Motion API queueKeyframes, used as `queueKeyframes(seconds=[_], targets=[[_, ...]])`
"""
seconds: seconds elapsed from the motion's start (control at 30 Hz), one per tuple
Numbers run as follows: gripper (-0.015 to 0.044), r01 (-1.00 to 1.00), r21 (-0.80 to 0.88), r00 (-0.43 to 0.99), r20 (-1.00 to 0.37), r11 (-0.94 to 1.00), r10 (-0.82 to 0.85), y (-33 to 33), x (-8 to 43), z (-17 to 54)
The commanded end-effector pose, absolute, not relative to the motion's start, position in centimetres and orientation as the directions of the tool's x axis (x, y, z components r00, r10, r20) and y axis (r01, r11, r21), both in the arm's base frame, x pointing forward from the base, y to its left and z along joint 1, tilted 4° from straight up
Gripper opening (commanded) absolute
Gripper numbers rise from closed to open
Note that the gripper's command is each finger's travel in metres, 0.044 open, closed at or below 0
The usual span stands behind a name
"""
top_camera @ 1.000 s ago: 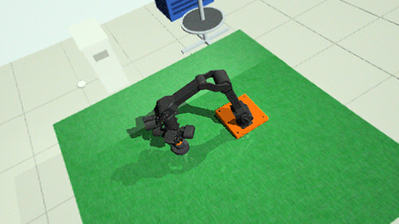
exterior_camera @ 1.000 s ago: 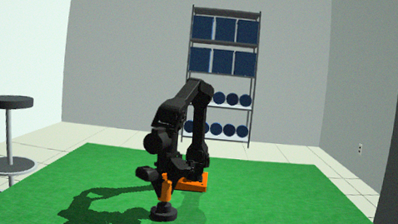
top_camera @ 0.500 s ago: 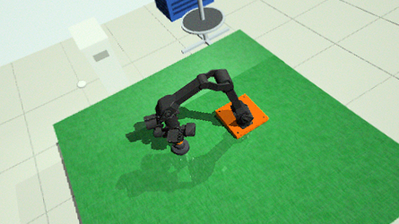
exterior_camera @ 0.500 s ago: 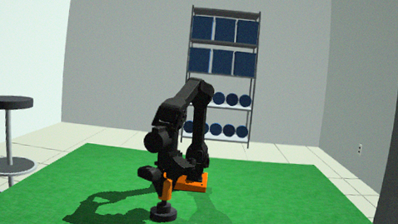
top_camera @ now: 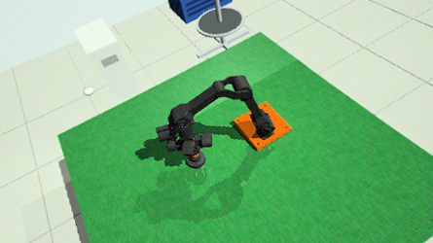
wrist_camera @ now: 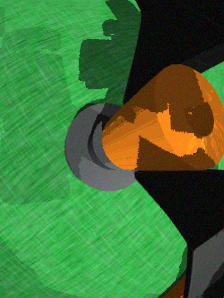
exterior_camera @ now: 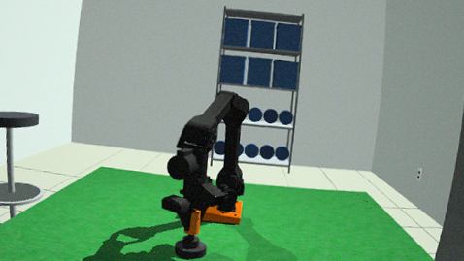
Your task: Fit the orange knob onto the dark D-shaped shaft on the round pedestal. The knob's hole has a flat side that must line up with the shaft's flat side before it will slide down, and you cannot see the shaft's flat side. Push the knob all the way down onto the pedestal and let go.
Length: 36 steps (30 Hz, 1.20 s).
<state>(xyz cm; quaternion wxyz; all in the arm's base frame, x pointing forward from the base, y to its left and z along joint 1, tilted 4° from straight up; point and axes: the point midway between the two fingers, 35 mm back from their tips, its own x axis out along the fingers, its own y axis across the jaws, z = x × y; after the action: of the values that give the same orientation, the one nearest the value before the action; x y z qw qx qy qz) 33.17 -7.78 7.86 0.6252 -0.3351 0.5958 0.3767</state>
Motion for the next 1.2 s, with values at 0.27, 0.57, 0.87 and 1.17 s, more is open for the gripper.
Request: queueKeyframes(seconds=[0.27, 0.57, 0.87, 1.17], targets=[[0.0, -0.873, 0.022, 0.013, -0.998, 0.487, 0.069, -7.93, 33.7, 7.98], [0.0, -0.873, 0.022, 0.013, -0.998, 0.487, 0.069, -7.91, 33.69, 7.8], [0.0, -0.873, 0.023, 0.013, -0.998, 0.487, 0.069, -7.83, 33.37, 7.81], [0.0, -0.873, 0.023, 0.012, -0.998, 0.487, 0.069, -7.74, 32.94, 7.77]])
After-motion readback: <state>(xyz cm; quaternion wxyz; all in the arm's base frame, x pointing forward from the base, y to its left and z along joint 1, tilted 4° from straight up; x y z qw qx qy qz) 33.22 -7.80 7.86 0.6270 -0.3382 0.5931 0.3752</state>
